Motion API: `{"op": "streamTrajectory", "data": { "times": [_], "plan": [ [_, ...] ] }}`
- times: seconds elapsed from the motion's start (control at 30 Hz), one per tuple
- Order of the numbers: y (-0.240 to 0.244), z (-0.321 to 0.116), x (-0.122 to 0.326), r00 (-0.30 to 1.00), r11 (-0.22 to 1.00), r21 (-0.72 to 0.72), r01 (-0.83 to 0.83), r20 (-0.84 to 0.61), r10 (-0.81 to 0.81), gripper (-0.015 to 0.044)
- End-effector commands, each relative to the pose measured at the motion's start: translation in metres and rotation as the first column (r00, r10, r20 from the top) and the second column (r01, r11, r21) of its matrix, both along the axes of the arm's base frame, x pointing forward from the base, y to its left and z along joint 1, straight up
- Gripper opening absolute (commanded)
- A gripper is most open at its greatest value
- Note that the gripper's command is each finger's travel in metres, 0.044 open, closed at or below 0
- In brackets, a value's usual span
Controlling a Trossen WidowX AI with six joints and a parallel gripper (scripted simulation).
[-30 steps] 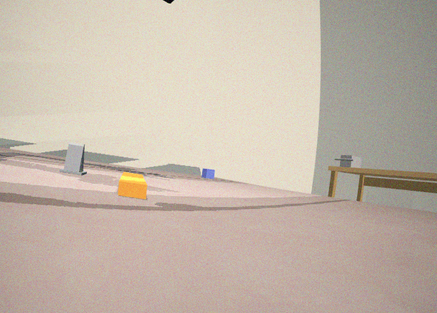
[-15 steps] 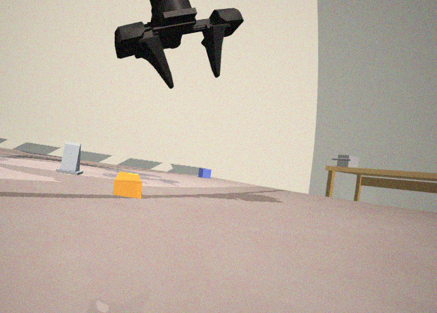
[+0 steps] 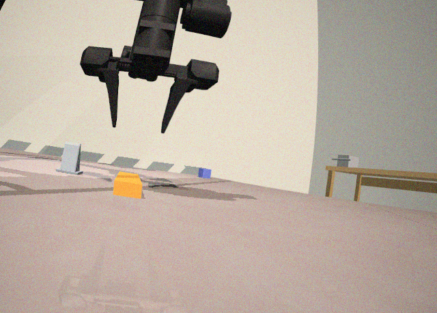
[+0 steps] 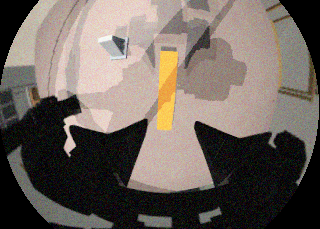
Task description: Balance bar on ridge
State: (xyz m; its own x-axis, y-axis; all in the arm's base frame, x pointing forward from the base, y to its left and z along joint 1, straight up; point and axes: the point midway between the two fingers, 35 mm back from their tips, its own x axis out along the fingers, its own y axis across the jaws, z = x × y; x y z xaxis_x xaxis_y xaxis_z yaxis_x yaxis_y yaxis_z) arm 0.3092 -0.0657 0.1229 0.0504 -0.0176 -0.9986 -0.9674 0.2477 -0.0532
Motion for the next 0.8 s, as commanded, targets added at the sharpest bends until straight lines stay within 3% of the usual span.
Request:
{"op": "streamTrajectory", "data": {
  "times": [0.0, 0.33, 0.77],
  "plan": [
    [0.001, -0.004, -0.004, 1.0, 1.0, 0.012, 0.007, -0.023, -0.006, 0.0315],
    [0.001, -0.048, -0.002, 1.0, 1.0, 0.012, 0.007, -0.023, -0.007, 0.0315],
    [0.001, -0.056, -0.002, 1.0, 1.0, 0.012, 0.007, -0.023, -0.007, 0.0315]
  ]
}}
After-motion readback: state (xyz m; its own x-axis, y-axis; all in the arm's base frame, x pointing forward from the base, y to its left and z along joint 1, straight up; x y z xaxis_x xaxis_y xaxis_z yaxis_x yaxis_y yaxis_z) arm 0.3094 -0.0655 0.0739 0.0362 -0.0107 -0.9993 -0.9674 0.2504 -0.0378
